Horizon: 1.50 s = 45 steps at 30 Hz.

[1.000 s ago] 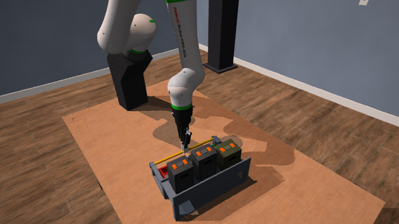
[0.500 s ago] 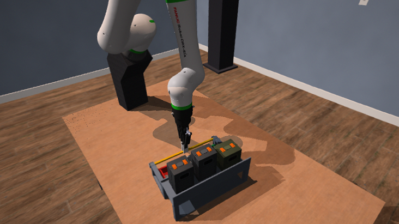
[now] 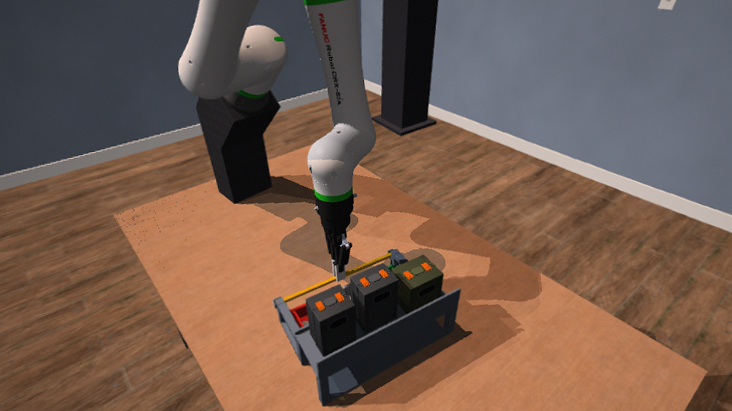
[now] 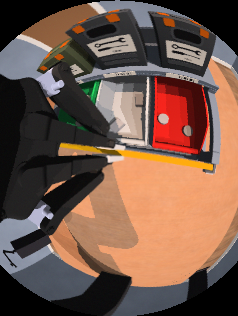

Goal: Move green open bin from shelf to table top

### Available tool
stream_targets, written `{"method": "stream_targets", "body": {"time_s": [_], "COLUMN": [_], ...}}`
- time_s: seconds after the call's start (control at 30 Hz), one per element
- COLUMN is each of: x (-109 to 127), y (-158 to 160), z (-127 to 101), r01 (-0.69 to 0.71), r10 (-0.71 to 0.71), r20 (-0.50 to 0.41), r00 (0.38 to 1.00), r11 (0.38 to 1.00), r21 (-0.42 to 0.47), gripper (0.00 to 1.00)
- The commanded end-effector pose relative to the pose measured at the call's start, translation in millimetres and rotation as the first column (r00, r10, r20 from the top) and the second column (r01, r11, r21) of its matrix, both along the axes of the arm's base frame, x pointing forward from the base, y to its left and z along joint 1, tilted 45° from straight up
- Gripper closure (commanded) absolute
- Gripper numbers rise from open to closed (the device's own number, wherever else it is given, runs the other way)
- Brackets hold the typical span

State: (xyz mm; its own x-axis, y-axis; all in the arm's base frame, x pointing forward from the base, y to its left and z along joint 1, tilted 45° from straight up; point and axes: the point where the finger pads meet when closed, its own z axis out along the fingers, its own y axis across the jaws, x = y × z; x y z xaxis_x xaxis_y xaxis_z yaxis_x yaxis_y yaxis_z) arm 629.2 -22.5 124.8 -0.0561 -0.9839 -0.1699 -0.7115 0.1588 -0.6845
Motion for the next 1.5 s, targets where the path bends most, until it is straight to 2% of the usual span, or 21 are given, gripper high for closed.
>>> {"method": "stream_targets", "body": {"time_s": [0.0, 0.67, 0.83, 1.23, 1.47], "x": [0, -7, -17, -17, -28], "y": [0, -1, -2, -2, -3], "z": [0, 7, 18, 18, 29], "r01": [0.000, 0.000, 0.000, 0.000, 0.000], "r10": [0.000, 0.000, 0.000, 0.000, 0.000], "r20": [0.000, 0.000, 0.000, 0.000, 0.000], "r00": [1.000, 1.000, 1.000, 1.000, 1.000], "r11": [1.000, 1.000, 1.000, 1.000, 1.000], "r21": [0.000, 0.000, 0.000, 0.000, 0.000], "gripper": [1.00, 1.00, 1.00, 1.00, 1.00]}}
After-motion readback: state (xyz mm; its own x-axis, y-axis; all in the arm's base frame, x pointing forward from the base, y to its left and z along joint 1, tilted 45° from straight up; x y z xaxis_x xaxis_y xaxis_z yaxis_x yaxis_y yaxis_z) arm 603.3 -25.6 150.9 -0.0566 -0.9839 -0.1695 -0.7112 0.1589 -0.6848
